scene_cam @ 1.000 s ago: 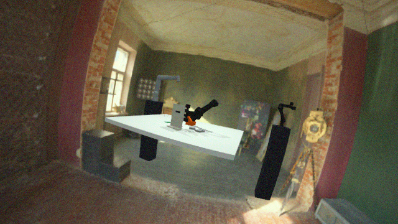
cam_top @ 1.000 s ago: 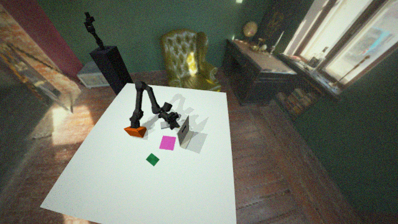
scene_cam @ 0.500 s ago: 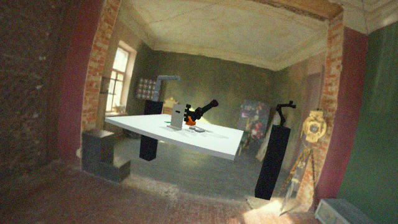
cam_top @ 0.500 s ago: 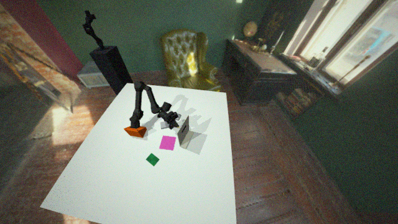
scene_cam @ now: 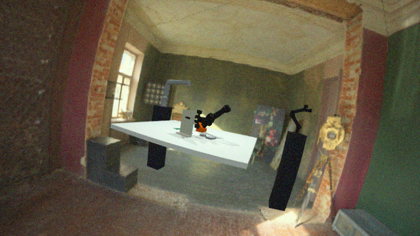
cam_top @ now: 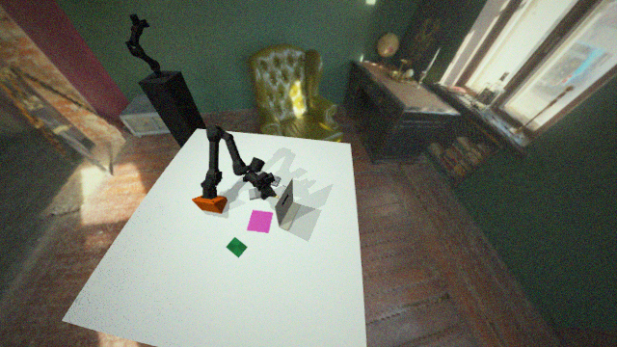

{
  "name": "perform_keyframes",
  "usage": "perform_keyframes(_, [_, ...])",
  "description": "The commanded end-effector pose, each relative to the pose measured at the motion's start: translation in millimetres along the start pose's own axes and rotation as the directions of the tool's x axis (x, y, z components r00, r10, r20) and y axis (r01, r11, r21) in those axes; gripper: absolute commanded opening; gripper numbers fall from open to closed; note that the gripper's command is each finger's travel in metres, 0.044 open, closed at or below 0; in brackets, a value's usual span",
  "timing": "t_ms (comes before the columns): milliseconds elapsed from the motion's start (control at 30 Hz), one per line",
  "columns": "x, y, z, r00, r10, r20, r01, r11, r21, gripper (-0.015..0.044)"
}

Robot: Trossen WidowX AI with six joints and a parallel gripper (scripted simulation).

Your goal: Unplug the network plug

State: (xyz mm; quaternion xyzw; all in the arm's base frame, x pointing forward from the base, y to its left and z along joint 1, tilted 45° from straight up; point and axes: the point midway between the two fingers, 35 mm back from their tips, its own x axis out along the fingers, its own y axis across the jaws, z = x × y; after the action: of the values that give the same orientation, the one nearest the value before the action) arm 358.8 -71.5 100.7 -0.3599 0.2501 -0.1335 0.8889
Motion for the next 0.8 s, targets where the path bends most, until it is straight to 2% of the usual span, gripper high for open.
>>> perform_keyframes(0, [-3, -1, -1, 1.000, -0.004, -0.002, 0.004, 1.000, 0.004, 0.0000])
perform_keyframes(767, [-14, -1, -3, 1.000, -0.004, -0.002, 0.004, 1.000, 0.004, 0.0000])
